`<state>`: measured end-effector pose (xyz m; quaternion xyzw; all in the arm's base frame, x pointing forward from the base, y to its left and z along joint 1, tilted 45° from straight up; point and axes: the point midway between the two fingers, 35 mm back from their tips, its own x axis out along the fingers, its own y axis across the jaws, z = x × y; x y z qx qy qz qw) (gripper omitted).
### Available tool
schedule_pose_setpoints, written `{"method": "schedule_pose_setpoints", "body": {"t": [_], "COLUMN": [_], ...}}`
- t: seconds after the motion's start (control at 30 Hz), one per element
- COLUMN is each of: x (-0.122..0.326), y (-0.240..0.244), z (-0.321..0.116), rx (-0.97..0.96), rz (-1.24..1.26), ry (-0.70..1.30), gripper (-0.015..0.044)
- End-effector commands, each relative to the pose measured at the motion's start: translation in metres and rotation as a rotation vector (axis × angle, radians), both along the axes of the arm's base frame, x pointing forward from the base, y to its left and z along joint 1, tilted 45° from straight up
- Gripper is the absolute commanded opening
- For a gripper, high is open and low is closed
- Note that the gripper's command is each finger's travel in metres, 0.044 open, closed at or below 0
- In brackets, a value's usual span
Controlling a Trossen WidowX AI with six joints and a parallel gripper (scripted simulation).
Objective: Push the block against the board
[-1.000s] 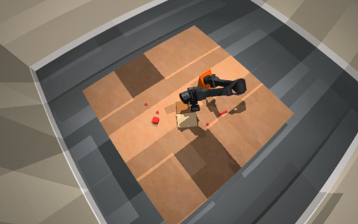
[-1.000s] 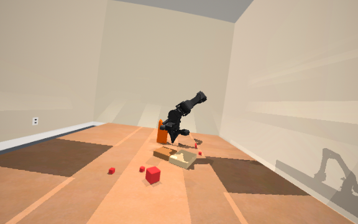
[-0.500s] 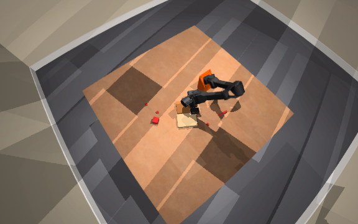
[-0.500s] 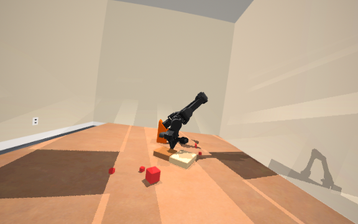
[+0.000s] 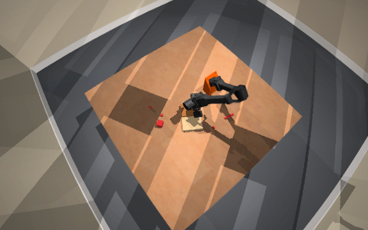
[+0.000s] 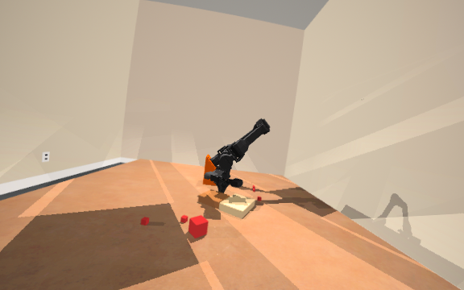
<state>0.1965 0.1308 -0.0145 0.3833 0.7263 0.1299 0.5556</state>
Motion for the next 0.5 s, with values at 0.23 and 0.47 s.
{"method": "schedule_pose_setpoints", "body": {"t": [0.23, 0.47], "x": [0.004, -0.006], "y": [-0.001, 0.003], "z": [0.000, 0.004], "rx": [0.001, 0.001], "rz": [-0.001, -0.001], "ry": [-0.006, -0.006], "gripper": [0.0000, 0.0000]}}
